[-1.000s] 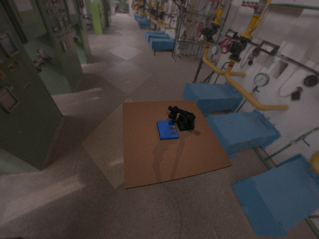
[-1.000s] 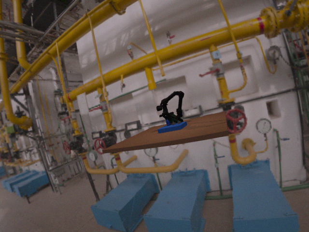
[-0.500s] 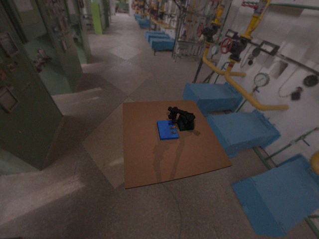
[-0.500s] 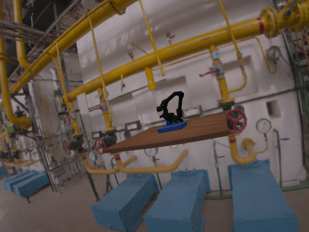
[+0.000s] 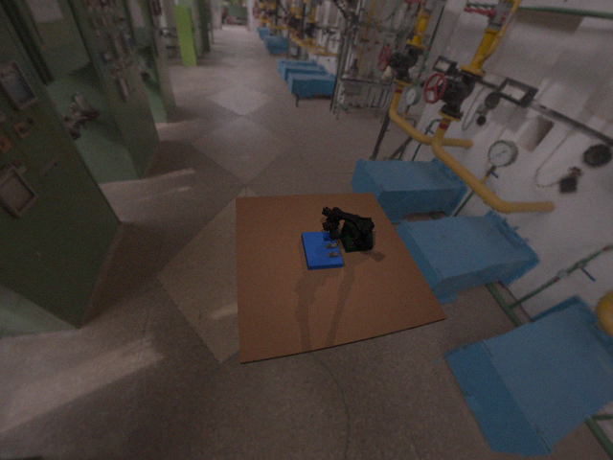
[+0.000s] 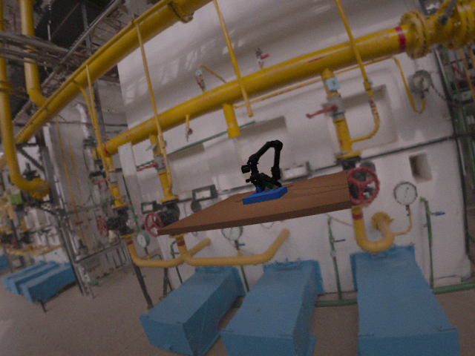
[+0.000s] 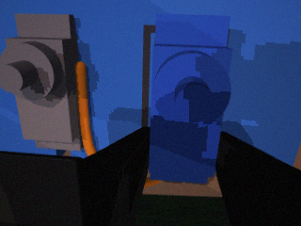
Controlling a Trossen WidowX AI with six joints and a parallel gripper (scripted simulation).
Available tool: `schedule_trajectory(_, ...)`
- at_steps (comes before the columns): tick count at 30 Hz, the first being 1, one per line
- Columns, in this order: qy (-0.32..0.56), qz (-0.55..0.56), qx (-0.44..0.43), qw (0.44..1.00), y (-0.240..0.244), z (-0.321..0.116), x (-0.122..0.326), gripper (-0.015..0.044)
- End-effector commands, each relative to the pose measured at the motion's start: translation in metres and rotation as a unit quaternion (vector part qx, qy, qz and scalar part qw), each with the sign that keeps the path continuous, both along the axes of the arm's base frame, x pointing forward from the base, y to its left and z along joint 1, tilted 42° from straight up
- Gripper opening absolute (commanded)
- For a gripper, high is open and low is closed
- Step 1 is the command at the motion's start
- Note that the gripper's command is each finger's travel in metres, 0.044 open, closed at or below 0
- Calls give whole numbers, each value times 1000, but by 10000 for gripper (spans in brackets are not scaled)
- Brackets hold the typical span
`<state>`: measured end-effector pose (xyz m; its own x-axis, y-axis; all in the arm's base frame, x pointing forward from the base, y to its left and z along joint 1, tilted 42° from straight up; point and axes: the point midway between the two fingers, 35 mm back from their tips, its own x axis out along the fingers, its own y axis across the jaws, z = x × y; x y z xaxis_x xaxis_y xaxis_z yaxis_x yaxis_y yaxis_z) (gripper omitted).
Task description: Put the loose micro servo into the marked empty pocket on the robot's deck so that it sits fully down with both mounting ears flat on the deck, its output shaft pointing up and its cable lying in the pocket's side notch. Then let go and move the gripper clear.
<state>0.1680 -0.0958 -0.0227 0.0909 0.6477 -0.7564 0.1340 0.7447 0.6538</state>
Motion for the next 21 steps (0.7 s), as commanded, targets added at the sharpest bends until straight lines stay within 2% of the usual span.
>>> schedule_trajectory(1, -2, -4, 2, 1000, 3, -2, 1, 0)
schedule_trajectory(21, -2, -4, 2, 1000, 16, -18, 3, 0)
